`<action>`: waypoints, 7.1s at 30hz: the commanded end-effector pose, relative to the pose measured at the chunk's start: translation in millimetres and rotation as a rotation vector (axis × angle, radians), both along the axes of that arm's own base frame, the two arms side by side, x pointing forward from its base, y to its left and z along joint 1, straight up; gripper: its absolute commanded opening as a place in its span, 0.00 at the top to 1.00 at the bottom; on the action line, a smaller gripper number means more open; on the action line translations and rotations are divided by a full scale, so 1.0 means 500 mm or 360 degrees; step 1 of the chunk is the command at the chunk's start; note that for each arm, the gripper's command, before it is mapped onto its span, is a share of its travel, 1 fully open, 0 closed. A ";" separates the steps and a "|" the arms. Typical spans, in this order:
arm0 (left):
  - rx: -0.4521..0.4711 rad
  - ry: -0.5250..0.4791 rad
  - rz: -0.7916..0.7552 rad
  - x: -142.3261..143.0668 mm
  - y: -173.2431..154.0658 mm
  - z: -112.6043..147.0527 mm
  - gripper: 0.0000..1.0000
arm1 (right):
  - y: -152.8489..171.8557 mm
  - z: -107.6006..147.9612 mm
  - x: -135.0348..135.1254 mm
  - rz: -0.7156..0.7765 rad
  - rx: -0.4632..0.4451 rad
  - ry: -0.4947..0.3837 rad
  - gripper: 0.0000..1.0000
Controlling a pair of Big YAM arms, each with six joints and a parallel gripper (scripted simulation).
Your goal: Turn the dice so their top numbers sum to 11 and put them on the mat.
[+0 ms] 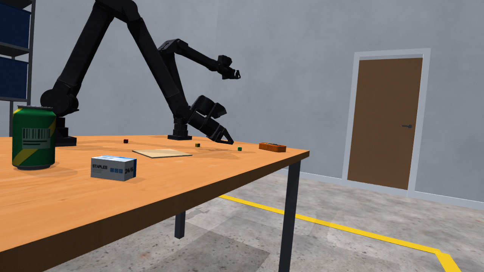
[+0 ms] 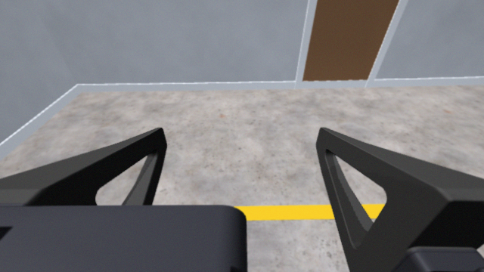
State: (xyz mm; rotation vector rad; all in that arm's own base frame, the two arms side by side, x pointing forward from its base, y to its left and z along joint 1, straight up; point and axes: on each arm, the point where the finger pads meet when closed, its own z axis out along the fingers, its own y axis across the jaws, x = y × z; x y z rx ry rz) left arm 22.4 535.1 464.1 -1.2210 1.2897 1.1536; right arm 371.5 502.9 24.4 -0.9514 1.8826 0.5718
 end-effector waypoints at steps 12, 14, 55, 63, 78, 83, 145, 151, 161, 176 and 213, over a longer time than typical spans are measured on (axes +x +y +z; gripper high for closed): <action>0.0109 -0.0023 0.0021 -0.011 0.019 0.073 0.00 | 0.040 0.157 0.014 0.0005 0.0086 -0.0054 0.70; 0.0109 -0.0023 0.0021 -0.011 0.019 0.073 0.00 | 0.040 0.157 0.014 0.0005 0.0086 -0.0054 0.70; 0.0109 -0.0023 0.0021 -0.011 0.019 0.073 0.00 | 0.098 0.211 0.059 -0.0001 -0.1071 0.0792 0.70; 0.0109 -0.0023 0.0021 -0.011 0.019 0.073 0.00 | 0.105 0.219 0.065 -0.0001 -0.1306 0.0964 0.70; 0.0109 -0.0023 0.0021 -0.011 0.019 0.073 0.00 | 0.095 0.211 0.058 -0.0001 -0.1360 0.1003 0.00; 0.0109 -0.0023 0.0021 -0.011 0.019 0.073 0.00 | 0.095 0.211 0.058 -0.0001 -0.1360 0.1003 0.00; 0.0109 -0.0023 0.0021 -0.011 0.019 0.073 0.00 | 0.071 0.080 0.069 -0.2491 -0.0108 0.1941 0.00; 0.0109 -0.0023 0.0021 -0.011 0.019 0.073 0.00 | 0.069 0.078 0.067 -0.2500 -0.0116 0.1941 0.70; 0.0109 -0.0023 0.0021 -0.011 0.019 0.073 0.00 | 0.069 0.078 0.067 -0.2493 -0.0121 0.1939 0.70; 0.0109 -0.0023 0.0021 -0.011 0.019 0.073 0.00 | 0.069 0.078 0.067 -0.2493 -0.0121 0.1939 0.70; 0.0109 -0.0023 0.0021 -0.011 0.019 0.073 0.00 | 0.070 0.031 0.065 -0.2490 -0.0117 0.1939 0.70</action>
